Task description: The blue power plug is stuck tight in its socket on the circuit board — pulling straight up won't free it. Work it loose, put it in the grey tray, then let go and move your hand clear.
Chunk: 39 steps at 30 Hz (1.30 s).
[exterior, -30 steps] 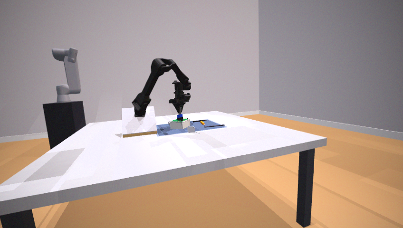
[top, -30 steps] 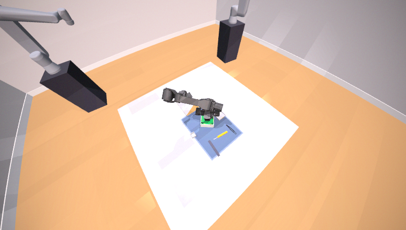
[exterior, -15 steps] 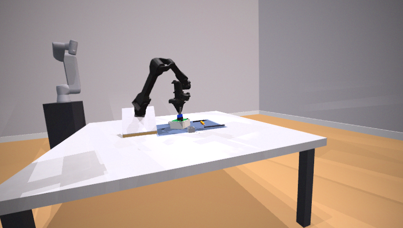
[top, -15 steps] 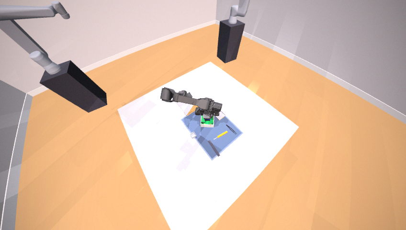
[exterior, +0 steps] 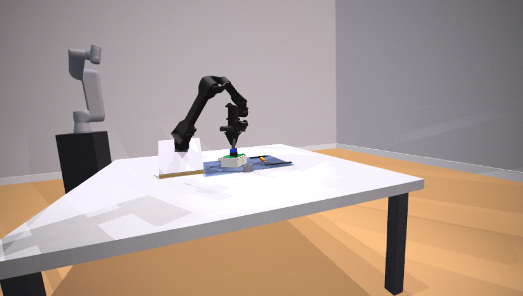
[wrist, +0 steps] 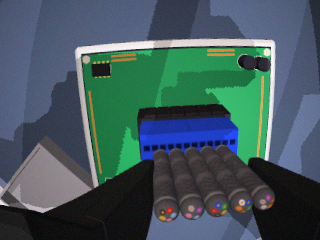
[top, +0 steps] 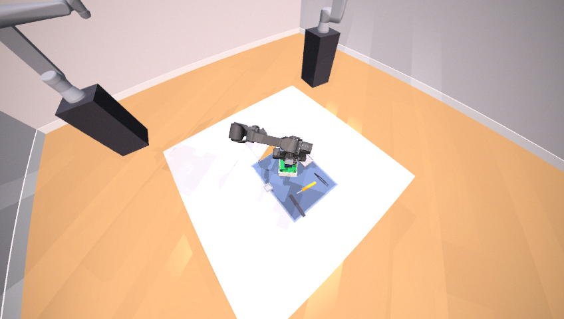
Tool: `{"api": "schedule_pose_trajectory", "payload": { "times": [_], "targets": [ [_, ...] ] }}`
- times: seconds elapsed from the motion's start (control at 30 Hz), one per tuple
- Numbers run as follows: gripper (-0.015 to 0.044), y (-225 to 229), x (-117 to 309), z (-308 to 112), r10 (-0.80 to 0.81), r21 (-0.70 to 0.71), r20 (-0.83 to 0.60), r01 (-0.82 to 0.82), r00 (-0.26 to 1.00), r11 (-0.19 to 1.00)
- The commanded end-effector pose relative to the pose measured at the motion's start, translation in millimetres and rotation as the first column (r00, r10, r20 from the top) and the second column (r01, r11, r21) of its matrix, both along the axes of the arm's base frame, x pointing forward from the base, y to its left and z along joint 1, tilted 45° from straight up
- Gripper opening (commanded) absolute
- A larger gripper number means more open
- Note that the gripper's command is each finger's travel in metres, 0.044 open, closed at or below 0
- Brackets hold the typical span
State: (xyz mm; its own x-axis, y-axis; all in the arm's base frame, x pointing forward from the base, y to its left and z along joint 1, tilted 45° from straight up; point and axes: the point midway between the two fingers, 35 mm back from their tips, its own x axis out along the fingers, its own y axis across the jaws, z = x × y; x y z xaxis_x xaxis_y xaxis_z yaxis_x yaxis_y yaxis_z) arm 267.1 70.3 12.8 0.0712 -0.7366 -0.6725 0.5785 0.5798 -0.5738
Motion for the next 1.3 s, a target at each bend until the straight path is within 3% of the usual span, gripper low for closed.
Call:
{"api": "schedule_pose_trajectory", "payload": {
  "times": [0.0, 0.5, 0.97, 1.27],
  "targets": [
    [0.0, 18.0, 2.8, 5.2, -0.003, -0.054, -0.017, 0.003, 1.0, 0.999],
    [0.0, 5.9, -10.5, 20.0, 0.119, 0.164, 0.083, -0.132, 0.989, 0.978],
    [0.0, 22.6, 1.8, 10.0, -0.002, -0.052, -0.016, 0.002, 1.0, 0.999],
    [0.0, 15.2, -5.3, 17.3, 0.068, 0.07, 0.036, -0.071, 0.997, 0.995]
  ]
}}
